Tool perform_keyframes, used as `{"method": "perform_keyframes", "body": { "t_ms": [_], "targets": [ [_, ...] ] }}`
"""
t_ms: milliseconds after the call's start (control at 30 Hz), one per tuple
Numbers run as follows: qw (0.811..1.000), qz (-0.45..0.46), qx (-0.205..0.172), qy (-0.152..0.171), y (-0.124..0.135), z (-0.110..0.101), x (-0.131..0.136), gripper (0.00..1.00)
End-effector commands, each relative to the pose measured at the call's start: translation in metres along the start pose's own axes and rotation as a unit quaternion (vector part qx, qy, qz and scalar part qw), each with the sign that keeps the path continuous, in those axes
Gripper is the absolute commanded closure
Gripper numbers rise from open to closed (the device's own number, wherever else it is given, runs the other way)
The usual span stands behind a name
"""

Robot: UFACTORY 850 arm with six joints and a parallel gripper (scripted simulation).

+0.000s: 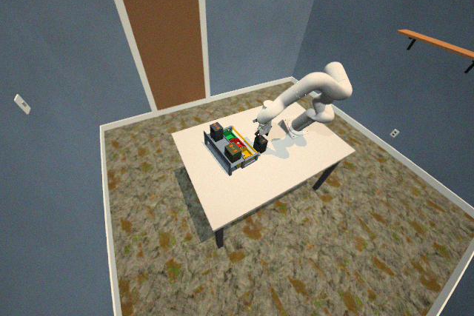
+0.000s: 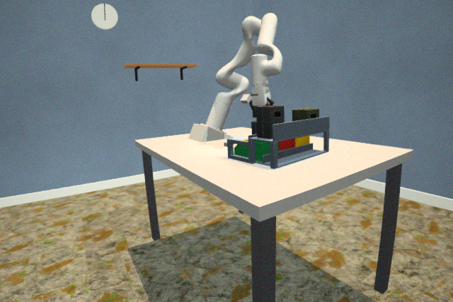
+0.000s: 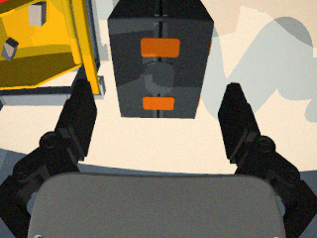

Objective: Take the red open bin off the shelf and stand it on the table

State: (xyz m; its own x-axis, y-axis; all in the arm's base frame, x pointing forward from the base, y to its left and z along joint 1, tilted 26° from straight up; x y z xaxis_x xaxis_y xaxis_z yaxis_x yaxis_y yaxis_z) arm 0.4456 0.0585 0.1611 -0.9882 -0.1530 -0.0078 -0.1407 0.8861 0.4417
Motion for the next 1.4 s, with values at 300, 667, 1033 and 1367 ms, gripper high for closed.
{"method": "perform_keyframes", "body": {
  "t_ms": [300, 667, 1033, 1367],
  "targets": [
    [1.0, 0.0, 0.0, 0.0, -0.037, -0.001, -0.034, 0.0],
    [1.0, 0.0, 0.0, 0.0, -0.037, -0.001, -0.034, 0.0],
    [1.0, 0.0, 0.0, 0.0, -0.077, -0.001, -0.071, 0.0],
    [1.0, 0.0, 0.0, 0.0, -0.107, -0.001, -0.098, 0.0]
  ]
}}
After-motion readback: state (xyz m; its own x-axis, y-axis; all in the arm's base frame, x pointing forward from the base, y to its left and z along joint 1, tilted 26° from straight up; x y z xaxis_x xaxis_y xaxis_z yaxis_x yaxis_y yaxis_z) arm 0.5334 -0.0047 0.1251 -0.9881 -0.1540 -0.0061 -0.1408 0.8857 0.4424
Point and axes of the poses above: the point where the finger pads meet when closed, its own z axis out along the fingers, its own x axis across the jaws, y = z × x, the point moved 4 cm from there along -z, back along the fingers, and after that the axes turned 8 degrees about z, right-handed, at the moved point
